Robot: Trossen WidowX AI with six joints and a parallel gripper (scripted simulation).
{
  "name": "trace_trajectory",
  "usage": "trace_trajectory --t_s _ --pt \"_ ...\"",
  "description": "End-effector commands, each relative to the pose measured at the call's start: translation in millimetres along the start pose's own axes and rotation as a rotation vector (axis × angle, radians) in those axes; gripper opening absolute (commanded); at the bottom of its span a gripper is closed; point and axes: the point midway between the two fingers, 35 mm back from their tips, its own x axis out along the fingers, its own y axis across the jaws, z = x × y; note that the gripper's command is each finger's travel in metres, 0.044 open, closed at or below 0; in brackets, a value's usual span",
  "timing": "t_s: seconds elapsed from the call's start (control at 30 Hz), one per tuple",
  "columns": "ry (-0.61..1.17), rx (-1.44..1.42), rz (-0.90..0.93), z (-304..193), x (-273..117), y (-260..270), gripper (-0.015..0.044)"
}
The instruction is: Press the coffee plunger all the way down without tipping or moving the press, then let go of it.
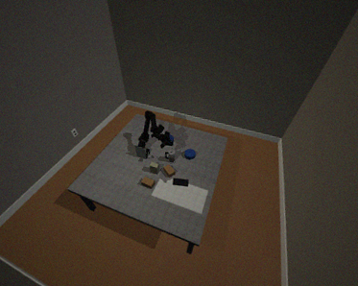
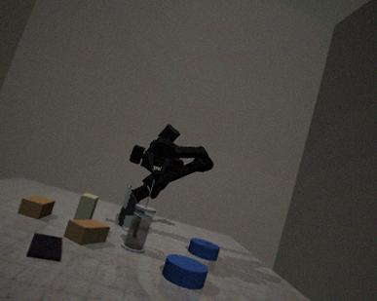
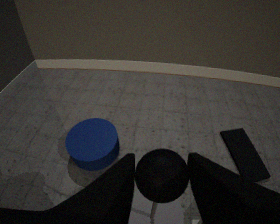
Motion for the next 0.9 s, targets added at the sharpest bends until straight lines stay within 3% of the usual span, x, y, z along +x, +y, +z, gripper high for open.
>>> trace_trajectory --t_s 0.0,0.87 --pt "0.003 0.007 0.0 -3.1 1.2 -0.7 0.0123" --pt "0.01 0.004 -0.006 -35.3 28.1 -6.3 0.0123"
